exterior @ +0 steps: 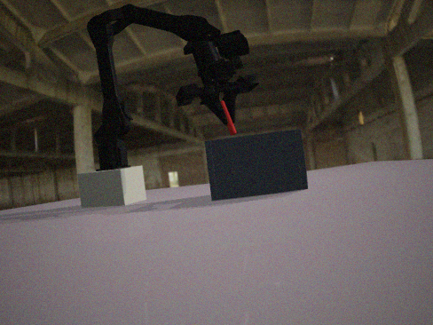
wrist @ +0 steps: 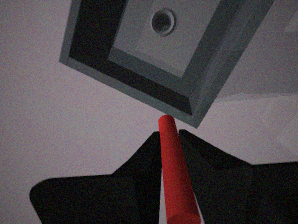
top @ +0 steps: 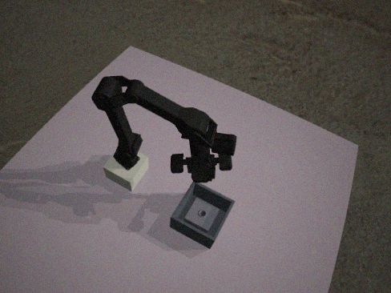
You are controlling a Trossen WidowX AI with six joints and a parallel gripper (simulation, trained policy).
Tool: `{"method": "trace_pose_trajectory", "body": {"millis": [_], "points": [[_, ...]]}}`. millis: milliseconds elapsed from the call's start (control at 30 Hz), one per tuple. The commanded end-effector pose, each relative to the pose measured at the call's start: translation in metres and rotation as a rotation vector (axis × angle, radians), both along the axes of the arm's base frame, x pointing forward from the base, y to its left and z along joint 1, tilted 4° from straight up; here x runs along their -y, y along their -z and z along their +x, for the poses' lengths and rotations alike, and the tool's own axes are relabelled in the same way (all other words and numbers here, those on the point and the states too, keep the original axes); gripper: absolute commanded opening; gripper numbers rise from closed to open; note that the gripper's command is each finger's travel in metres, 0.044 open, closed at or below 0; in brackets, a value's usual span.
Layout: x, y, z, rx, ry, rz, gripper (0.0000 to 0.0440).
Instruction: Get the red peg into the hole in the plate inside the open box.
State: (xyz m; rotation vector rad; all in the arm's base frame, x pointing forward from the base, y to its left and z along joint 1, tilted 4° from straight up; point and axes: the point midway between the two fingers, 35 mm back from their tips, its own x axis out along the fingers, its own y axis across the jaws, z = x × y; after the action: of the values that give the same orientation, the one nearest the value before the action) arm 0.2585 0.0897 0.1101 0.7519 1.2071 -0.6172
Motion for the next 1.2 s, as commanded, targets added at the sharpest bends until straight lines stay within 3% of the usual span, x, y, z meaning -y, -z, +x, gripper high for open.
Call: {"method": "trace_pose_trajectory", "body": {"millis": [0, 700, 1100, 1167], "points": [[0.010, -0.004, 0.013, 0.020, 0.022, -0.002, 0.0000], [0.061, 0.012, 0.057, 0.029, 0.143, 0.017, 0.0011], [0.073, 0.041, 0.066, -0.031, 0.157, 0.026, 0.0018], [0.074, 0.047, 0.067, -0.044, 0.153, 0.022, 0.0036]]}}
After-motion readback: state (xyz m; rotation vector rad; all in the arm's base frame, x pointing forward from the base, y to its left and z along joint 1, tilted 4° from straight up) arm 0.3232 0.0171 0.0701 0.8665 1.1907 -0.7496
